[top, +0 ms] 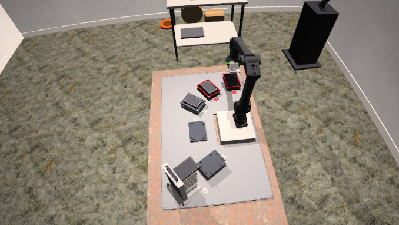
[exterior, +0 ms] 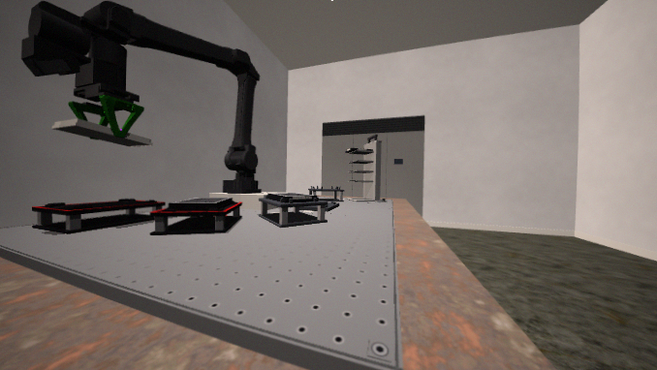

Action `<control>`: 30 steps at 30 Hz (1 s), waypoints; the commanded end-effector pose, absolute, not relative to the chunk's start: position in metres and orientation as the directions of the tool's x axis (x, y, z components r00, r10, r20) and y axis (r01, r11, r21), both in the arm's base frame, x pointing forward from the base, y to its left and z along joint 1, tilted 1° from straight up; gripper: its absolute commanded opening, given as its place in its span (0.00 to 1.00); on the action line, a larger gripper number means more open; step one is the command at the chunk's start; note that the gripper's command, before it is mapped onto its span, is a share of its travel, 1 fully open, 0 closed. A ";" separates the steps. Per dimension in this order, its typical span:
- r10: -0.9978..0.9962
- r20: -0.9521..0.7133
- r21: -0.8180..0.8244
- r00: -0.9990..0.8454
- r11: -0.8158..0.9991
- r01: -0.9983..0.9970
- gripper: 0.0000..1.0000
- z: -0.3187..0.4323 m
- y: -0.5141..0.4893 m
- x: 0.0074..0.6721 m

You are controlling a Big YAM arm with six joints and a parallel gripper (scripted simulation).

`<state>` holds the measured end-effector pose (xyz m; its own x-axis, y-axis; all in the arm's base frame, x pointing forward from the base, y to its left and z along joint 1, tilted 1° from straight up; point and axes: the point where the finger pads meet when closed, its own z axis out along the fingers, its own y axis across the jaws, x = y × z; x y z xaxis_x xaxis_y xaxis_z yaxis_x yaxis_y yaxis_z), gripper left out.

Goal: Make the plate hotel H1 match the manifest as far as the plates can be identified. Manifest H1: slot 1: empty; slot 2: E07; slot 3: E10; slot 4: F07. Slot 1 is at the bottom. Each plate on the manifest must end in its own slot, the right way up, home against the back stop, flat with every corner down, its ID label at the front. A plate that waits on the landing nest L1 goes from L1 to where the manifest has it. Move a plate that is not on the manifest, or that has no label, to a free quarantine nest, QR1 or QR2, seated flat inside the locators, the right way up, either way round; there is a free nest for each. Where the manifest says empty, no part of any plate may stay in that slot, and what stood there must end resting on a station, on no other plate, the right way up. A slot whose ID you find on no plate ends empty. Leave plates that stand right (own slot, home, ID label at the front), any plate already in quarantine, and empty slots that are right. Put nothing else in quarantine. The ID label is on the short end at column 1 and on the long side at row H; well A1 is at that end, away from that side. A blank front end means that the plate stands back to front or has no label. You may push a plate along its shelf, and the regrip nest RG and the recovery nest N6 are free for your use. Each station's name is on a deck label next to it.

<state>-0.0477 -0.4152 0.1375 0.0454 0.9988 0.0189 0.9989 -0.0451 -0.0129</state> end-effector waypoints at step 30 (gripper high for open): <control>0.999 -0.032 -0.016 0.037 -0.037 0.999 0.86 0.077 -0.437 -0.053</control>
